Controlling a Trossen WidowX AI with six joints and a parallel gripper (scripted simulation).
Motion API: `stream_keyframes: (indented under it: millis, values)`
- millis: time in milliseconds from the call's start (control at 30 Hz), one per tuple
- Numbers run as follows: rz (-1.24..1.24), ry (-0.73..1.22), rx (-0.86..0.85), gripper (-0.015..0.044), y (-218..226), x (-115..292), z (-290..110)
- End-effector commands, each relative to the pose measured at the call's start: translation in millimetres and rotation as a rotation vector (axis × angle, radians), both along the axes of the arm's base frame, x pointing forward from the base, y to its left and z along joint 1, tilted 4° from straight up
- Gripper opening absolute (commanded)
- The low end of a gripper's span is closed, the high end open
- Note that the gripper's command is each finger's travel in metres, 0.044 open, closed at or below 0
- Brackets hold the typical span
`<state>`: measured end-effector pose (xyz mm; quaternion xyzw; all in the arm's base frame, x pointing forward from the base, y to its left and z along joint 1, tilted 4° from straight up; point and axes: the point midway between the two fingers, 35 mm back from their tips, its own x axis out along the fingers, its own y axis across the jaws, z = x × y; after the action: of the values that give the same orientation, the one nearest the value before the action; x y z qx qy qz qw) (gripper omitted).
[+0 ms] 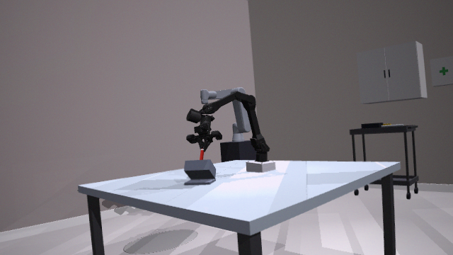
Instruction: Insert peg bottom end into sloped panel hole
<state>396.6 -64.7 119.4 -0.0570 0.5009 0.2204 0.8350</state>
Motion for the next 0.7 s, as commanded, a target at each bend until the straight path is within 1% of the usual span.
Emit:
stream_keyframes:
  millis: [0,667]
  values:
    - [0.0,-0.002,-0.001,0.0,0.0,-0.1,0.9]
    - [0.0,-0.002,0.0,0.0,2.1,1.6,-6.5]
